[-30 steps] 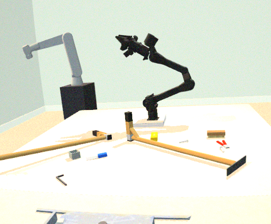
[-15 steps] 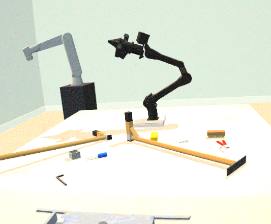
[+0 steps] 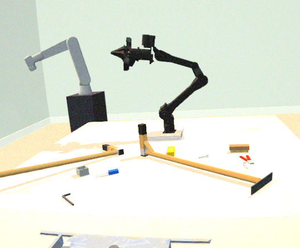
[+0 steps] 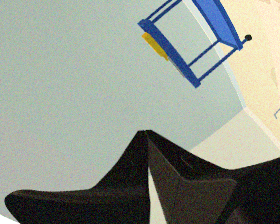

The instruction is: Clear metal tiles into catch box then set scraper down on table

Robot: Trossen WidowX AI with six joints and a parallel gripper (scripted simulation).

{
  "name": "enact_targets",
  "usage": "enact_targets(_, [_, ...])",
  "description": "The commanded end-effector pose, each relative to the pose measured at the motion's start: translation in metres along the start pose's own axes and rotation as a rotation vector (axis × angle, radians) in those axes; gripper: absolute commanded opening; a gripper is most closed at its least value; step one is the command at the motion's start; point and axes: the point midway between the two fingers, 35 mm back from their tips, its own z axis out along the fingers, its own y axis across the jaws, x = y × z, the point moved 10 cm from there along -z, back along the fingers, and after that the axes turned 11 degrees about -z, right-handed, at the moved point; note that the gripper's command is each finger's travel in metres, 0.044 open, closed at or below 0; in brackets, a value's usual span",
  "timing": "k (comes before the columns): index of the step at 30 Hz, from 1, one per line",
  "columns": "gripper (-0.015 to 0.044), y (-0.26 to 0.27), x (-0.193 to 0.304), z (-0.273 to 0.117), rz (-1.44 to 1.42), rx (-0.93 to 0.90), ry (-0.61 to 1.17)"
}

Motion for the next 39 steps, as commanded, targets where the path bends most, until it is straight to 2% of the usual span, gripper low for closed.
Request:
enact_targets(1, [0.0,-0.004,0.003,0.009,-0.085,0.069,0.006])
enact_targets(20, [0.0,-0.034,0.021,0.044,-0.488,0.378,0.097])
enact_targets(39, [0.0,-0.073,0.045,0.068,-0.913,0.653,0.32])
